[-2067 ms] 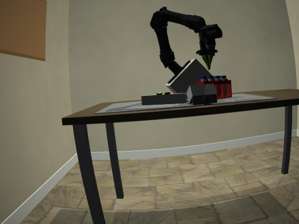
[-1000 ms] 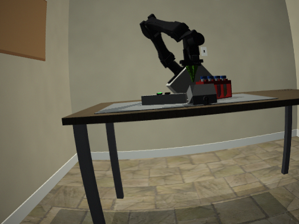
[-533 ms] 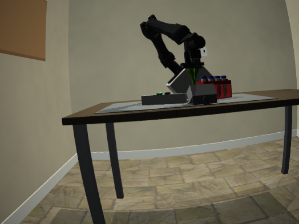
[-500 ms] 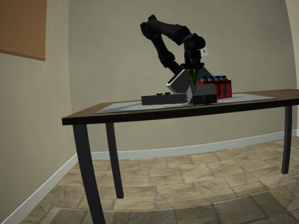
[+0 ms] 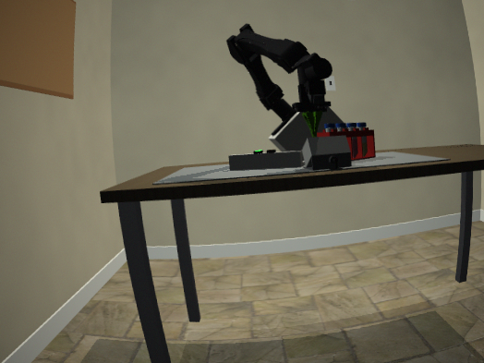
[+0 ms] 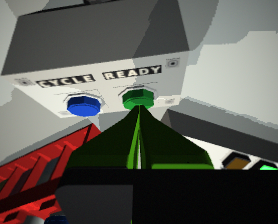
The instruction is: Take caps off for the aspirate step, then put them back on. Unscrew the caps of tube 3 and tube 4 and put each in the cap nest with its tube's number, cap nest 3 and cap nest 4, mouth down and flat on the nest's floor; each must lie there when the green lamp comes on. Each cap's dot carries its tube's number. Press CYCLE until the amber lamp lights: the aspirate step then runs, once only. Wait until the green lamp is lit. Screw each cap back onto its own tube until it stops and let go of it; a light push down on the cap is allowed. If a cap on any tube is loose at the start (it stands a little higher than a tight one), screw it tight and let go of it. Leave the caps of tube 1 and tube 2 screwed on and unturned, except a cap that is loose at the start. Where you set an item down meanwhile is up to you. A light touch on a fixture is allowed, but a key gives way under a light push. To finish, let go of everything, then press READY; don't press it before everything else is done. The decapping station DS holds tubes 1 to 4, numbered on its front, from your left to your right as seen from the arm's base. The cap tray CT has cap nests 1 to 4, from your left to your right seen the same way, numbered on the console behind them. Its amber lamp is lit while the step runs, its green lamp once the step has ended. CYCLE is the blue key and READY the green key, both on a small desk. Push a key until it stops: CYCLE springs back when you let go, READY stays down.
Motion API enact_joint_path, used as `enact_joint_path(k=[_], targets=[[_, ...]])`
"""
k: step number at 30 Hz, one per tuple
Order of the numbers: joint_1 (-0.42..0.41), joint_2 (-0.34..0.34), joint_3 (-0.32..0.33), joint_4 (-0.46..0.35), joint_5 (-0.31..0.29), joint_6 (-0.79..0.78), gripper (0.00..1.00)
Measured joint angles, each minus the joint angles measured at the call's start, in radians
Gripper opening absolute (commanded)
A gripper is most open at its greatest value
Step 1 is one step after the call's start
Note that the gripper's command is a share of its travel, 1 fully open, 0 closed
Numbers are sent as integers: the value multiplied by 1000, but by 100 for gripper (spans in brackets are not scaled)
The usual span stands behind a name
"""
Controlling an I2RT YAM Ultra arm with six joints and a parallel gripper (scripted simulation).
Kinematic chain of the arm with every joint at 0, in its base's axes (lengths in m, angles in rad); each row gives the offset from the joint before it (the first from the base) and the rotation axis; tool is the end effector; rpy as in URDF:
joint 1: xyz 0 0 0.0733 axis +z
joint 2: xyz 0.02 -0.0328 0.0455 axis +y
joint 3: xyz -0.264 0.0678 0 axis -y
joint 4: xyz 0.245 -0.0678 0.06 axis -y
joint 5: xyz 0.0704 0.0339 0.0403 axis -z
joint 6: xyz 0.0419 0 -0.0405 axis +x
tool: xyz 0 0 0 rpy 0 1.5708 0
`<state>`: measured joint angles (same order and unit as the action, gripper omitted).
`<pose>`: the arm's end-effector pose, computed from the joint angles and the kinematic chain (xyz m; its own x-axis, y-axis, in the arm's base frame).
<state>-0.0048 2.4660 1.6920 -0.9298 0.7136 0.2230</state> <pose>0.4293 -0.0284 0.0544 -0.9850 0.1719 -0.0142 0.1381 0.7366 -0.6620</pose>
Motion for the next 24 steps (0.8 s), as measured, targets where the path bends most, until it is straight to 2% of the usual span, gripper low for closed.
enact_joint_path(k=[24], targets=[[0, 1, 5, -8, 0, 1, 0]])
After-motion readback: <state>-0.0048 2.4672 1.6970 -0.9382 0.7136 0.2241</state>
